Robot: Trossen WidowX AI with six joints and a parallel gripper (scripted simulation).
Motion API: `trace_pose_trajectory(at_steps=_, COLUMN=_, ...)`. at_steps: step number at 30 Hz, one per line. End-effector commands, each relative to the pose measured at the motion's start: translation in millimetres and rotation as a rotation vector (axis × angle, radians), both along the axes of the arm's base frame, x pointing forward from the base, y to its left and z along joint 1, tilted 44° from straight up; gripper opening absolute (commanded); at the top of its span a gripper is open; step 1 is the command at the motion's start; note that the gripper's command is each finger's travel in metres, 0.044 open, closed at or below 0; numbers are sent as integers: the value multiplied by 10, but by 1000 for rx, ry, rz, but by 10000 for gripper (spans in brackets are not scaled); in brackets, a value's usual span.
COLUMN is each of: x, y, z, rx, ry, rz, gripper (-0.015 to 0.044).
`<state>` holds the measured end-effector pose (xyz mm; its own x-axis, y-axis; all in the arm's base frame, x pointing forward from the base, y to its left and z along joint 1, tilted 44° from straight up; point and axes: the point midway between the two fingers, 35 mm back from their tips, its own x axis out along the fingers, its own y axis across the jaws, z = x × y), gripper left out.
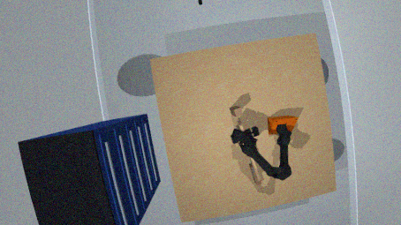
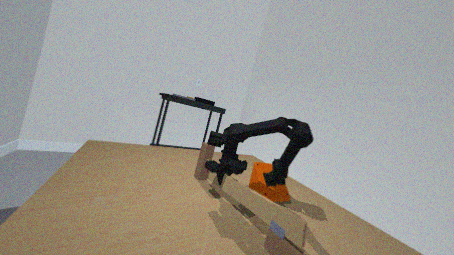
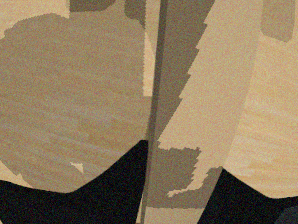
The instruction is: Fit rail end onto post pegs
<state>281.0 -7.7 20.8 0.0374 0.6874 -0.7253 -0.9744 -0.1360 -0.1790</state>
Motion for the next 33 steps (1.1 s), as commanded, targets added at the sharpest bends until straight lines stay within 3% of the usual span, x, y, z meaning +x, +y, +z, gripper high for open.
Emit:
trace_pose_trajectory(at_steps=1, x=19, y=-30, z=39, rx=5, ry=-8, rz=-6, gripper=0)
trace_pose_trajectory(at_steps=33, x=10, y=-142, z=153, rx=4, ry=-8, rz=-6, gripper=0)
